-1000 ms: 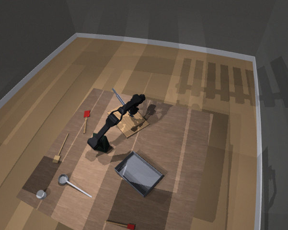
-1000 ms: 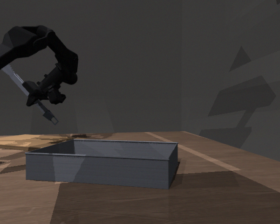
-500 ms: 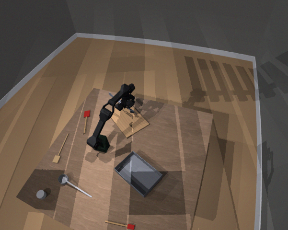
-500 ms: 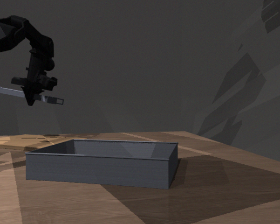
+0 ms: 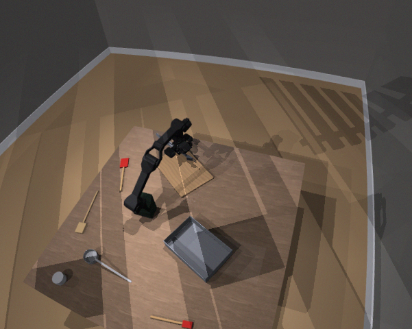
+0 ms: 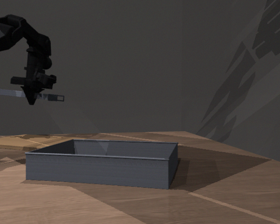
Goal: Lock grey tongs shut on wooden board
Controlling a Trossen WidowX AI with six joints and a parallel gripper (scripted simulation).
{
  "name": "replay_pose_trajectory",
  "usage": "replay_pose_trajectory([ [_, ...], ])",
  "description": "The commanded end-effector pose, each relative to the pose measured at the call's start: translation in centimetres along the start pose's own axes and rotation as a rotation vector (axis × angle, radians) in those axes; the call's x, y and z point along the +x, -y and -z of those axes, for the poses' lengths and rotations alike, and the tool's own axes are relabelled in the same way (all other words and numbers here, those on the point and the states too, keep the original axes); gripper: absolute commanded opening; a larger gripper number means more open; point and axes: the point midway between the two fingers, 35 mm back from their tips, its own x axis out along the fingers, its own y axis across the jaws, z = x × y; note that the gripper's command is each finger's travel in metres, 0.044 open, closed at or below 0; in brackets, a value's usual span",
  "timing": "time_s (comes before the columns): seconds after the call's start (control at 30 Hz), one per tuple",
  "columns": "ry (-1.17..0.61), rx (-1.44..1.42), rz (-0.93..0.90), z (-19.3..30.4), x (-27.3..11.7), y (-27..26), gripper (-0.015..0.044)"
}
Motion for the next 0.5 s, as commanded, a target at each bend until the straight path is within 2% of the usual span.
replay_pose_trajectory([
  [0.0, 0.007, 0.004, -0.003, -0.1, 0.5, -0.1, -0.015],
  [0.47, 0.022, 0.003, -0.012, -0.2, 2.8, -0.5, -0.015],
])
